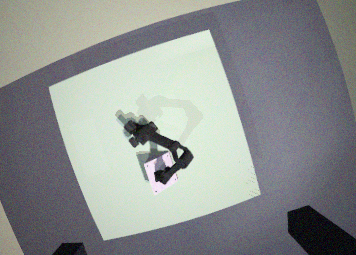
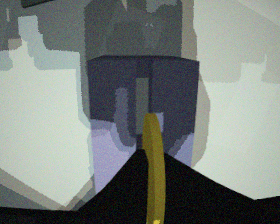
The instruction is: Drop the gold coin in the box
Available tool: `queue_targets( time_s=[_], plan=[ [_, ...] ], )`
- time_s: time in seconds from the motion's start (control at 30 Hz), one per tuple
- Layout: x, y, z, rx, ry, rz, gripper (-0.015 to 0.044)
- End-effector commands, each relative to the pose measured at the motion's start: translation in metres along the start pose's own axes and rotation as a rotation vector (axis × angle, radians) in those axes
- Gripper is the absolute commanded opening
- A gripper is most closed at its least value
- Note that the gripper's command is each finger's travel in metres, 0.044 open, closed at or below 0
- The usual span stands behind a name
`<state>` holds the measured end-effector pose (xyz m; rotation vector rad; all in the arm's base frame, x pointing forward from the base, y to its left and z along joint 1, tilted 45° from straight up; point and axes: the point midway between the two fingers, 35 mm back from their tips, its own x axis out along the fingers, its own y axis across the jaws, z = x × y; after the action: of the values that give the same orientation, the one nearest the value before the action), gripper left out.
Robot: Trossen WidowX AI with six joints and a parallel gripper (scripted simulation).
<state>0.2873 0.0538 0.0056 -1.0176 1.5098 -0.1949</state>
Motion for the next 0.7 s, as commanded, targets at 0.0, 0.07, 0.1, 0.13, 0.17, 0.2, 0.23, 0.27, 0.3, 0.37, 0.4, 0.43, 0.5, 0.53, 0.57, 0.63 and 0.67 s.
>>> queue_targets(
  time_s=[0.0,0.07,0.1,0.13,0.17,0.2,0.23,0.27,0.3,0.37,0.4,0.43,0.5,0.53,0.57,0.63,0.67],
  plan=[
    [0.0029,-0.0008,-0.0016,-0.007,0.003,-0.003,0.0000],
    [0.0038,-0.0008,-0.0017,-0.006,0.003,-0.003,0.0000],
    [0.0043,-0.0008,-0.0017,-0.006,0.003,-0.003,0.0000],
    [0.0047,-0.0008,-0.0016,-0.006,0.003,-0.003,0.0000],
    [0.0052,-0.0007,-0.0016,-0.006,0.003,-0.003,0.0000],
    [0.0057,-0.0007,-0.0015,-0.006,0.003,-0.003,0.0000],
    [0.0061,-0.0006,-0.0014,-0.006,0.003,-0.003,0.0000],
    [0.0066,-0.0006,-0.0013,-0.006,0.003,-0.003,0.0000],
    [0.0070,-0.0005,-0.0012,-0.006,0.003,-0.003,0.0000],
    [0.0080,-0.0004,-0.0010,-0.006,0.003,-0.003,0.0000],
    [0.0085,-0.0004,-0.0010,-0.006,0.003,-0.003,0.0000],
    [0.0090,-0.0004,-0.0009,-0.006,0.003,-0.003,0.0000],
    [0.0100,-0.0005,-0.0008,-0.006,0.003,-0.003,0.0000],
    [0.0105,-0.0006,-0.0008,-0.005,0.003,-0.003,0.0000],
    [0.0109,-0.0006,-0.0007,-0.005,0.003,-0.003,0.0000],
    [0.0119,-0.0007,-0.0008,-0.005,0.003,-0.003,0.0000],
    [0.0124,-0.0008,-0.0008,-0.005,0.003,-0.003,0.0000]
  ],
)
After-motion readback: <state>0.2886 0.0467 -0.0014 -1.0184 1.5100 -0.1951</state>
